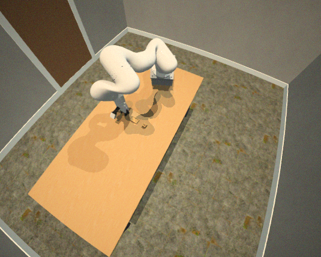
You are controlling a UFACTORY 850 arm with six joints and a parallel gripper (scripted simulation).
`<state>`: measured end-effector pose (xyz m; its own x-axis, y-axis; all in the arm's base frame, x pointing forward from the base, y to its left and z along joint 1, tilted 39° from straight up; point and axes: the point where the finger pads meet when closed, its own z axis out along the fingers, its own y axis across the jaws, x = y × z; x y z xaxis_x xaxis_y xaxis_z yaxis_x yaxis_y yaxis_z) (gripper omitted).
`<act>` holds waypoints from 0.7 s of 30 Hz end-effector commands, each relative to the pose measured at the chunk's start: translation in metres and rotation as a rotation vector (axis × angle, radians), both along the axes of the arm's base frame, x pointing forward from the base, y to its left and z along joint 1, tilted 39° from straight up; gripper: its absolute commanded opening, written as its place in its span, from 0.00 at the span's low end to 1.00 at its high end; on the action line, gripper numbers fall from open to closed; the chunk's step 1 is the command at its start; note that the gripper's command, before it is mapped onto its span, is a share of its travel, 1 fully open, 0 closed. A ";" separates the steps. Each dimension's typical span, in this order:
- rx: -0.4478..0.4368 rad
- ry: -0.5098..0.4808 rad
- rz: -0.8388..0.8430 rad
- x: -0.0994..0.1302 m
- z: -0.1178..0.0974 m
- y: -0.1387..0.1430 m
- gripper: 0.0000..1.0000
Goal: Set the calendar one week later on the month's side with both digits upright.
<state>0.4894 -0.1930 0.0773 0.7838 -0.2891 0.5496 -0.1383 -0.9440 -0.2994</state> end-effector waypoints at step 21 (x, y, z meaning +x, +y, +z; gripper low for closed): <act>0.000 -0.001 0.000 0.000 0.000 0.000 0.45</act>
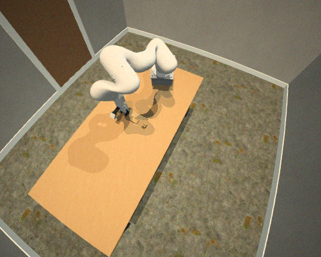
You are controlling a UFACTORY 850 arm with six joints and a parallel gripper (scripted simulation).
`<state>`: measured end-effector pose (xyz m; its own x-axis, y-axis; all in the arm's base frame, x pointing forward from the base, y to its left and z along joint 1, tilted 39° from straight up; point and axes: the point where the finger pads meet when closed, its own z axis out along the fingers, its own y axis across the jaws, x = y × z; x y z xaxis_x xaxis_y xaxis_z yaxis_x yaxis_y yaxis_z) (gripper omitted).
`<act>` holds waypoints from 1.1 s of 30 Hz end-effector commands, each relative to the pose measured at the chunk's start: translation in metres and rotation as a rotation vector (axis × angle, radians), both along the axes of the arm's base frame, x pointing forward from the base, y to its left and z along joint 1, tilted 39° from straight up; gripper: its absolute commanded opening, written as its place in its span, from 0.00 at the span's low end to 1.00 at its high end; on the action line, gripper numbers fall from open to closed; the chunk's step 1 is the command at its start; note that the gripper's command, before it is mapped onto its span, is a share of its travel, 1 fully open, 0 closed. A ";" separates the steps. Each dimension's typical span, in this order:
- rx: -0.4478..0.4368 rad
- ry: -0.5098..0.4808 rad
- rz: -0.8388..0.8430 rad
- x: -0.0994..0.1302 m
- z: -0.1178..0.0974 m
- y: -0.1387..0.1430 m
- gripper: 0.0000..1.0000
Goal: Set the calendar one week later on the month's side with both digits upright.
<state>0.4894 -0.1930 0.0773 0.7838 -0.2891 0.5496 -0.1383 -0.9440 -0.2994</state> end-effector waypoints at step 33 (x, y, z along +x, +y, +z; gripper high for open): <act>0.000 -0.001 0.000 -0.045 0.058 -0.012 0.49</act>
<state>0.4553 -0.2023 0.1206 0.7824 -0.2887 0.5519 -0.1397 -0.9448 -0.2963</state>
